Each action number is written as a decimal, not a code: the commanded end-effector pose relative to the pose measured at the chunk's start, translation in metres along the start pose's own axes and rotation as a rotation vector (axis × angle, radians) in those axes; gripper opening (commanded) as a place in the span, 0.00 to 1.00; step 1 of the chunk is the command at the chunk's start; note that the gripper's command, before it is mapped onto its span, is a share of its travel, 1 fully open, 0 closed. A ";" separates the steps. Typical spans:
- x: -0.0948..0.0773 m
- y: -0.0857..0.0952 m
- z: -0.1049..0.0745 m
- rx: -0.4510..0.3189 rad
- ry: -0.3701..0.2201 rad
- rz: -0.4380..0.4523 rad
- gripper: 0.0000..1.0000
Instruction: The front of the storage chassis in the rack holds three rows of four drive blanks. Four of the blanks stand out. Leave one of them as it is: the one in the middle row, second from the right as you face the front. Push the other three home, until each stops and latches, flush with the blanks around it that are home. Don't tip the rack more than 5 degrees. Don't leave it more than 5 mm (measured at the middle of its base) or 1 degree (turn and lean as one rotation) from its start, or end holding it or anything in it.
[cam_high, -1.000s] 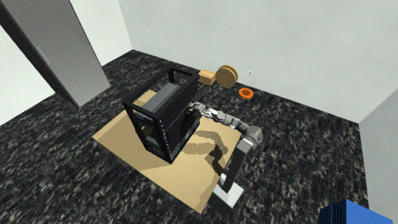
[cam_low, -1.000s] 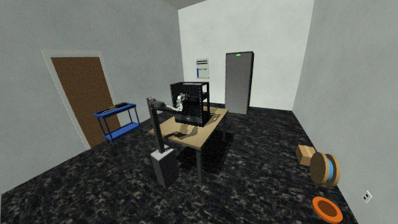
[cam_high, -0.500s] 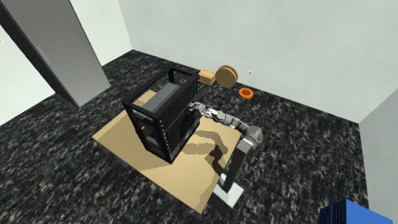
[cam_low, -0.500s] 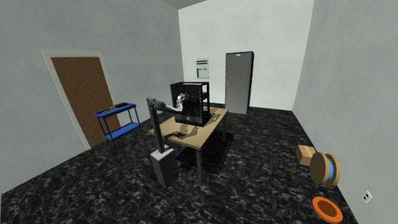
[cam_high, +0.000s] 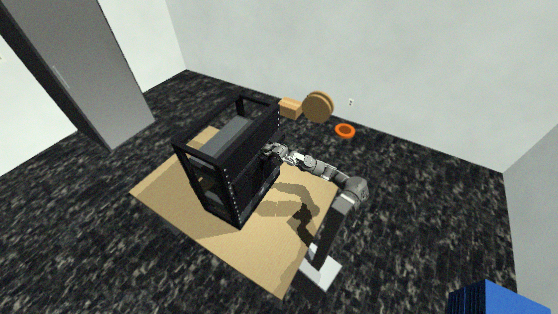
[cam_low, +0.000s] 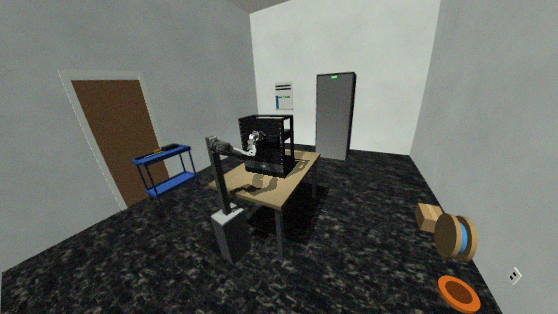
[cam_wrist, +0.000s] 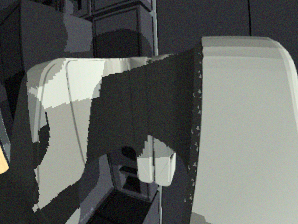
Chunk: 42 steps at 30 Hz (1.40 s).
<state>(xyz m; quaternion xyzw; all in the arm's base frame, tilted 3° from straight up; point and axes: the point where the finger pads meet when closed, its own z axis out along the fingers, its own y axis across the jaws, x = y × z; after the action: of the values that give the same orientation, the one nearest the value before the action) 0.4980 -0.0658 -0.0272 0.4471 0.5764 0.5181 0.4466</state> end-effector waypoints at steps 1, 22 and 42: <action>0.000 0.008 0.001 -0.029 0.002 0.000 0.00; 0.000 0.008 0.001 -0.029 0.002 0.000 0.00; -0.001 0.007 -0.058 -0.035 0.003 -0.002 0.00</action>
<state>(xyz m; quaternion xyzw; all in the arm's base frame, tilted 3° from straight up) 0.4424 -0.0746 -0.0161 0.4253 0.5734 0.5311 0.4564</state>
